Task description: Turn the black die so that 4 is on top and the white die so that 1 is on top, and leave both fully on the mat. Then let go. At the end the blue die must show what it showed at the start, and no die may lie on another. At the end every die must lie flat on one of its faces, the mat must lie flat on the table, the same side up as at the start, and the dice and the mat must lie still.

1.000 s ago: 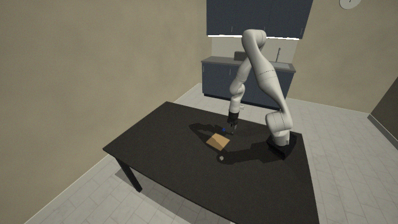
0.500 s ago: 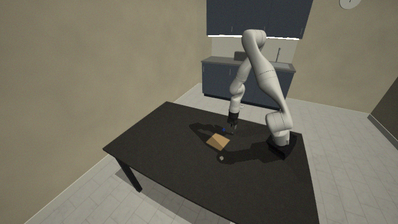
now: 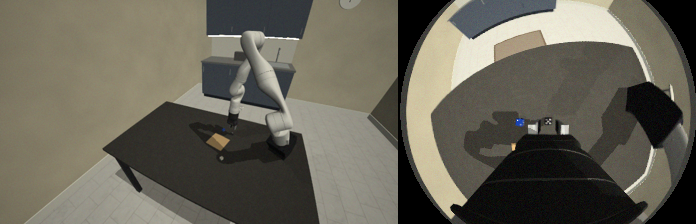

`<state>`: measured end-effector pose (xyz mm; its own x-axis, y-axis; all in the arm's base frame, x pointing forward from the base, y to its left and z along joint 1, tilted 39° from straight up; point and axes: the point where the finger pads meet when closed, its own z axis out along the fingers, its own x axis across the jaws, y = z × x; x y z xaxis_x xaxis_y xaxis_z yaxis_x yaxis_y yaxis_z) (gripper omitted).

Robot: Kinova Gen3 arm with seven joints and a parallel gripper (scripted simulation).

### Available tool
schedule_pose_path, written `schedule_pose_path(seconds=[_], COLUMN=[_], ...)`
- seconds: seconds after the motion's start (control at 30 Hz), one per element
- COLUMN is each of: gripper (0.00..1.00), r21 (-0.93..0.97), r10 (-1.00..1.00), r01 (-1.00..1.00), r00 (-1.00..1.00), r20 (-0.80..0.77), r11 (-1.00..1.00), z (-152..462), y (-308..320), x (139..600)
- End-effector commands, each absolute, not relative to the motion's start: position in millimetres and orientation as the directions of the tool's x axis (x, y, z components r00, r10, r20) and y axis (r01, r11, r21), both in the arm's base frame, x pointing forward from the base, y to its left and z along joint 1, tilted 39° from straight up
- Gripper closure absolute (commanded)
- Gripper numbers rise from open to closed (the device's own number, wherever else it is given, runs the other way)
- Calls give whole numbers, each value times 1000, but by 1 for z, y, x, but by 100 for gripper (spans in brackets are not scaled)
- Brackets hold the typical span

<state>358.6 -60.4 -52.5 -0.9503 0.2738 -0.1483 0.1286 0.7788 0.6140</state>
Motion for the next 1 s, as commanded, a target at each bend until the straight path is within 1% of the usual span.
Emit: schedule_pose_path(seconds=[0.0,0.97], gripper=[30,30], r21=[615,615], r10=[271,271], r01=[127,127], r00=[-951,-951], r20=[-147,-147], r11=[778,778], z=[-55,-83], y=[-57,-37], x=[359,369])
